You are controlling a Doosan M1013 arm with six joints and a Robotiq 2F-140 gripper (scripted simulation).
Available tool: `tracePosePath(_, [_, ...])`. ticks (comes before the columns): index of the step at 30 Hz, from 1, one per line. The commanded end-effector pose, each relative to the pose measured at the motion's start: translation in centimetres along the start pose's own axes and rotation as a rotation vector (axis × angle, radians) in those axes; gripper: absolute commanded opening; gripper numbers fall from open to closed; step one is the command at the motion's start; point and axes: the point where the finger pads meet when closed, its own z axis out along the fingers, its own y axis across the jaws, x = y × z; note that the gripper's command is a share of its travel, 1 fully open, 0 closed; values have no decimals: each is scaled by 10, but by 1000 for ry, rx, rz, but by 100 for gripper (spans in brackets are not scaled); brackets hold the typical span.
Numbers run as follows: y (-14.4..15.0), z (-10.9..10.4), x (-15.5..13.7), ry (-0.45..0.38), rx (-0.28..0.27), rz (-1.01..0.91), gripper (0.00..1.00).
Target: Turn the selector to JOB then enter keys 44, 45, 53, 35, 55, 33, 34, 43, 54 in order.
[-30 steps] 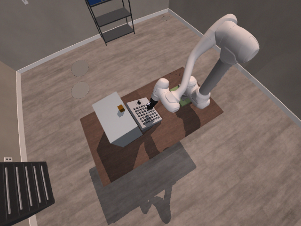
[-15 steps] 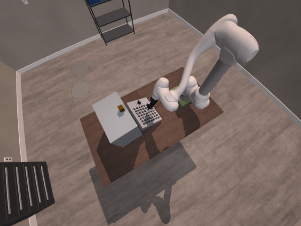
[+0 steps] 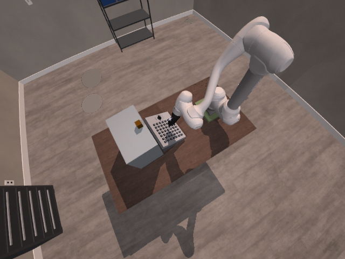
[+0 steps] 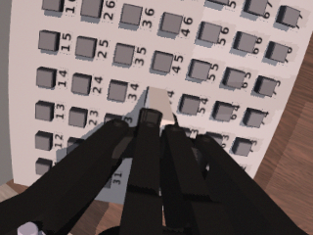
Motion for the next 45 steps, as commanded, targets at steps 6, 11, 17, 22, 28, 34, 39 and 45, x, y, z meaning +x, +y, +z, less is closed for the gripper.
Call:
tracePosePath(6, [0, 1, 0, 0, 0, 0, 0])
tracePosePath(11, [0, 1, 0, 0, 0, 0, 0])
tracePosePath(17, [0, 1, 0, 0, 0, 0, 0])
tracePosePath(22, [0, 1, 0, 0, 0, 0, 0])
tracePosePath(28, [0, 2, 0, 0, 0, 0, 0])
tracePosePath(34, [0, 4, 0, 0, 0, 0, 0])
tracePosePath(39, [0, 7, 0, 0, 0, 0, 0])
tracePosePath(45, [0, 10, 0, 0, 0, 0, 0])
